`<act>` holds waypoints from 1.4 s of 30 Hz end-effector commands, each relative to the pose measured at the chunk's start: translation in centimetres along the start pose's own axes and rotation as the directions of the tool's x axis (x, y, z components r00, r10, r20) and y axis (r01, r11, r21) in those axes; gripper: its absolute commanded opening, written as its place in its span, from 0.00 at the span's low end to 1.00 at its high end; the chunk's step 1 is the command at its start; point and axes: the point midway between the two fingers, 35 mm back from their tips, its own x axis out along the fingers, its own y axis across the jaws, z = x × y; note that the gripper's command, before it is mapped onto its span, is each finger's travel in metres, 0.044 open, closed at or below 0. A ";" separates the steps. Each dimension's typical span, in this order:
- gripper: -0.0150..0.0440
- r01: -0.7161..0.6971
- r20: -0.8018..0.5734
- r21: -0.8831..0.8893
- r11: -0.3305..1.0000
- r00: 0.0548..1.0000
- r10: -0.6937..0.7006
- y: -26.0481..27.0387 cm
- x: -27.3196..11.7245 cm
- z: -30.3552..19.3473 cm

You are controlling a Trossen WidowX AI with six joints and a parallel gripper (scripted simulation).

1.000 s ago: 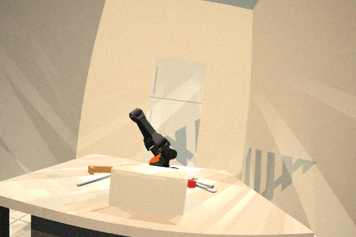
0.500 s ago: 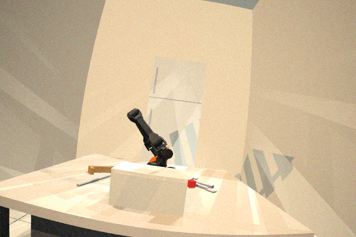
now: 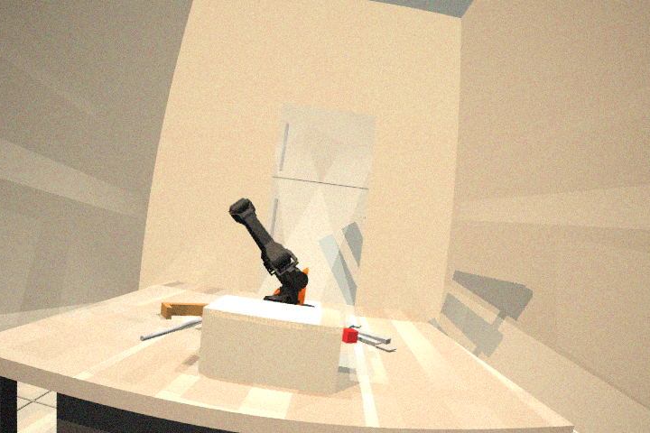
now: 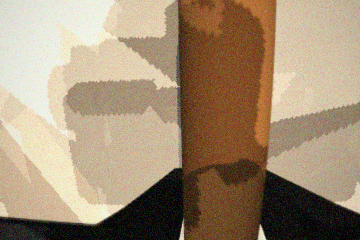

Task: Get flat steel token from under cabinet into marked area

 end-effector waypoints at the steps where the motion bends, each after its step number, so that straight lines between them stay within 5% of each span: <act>1: 0.25 -0.001 0.004 0.000 1.000 1.000 0.001 -0.4 -0.1 0.4; 42: 0.25 0.001 0.005 0.000 1.000 1.000 -0.001 -4.3 -0.1 3.2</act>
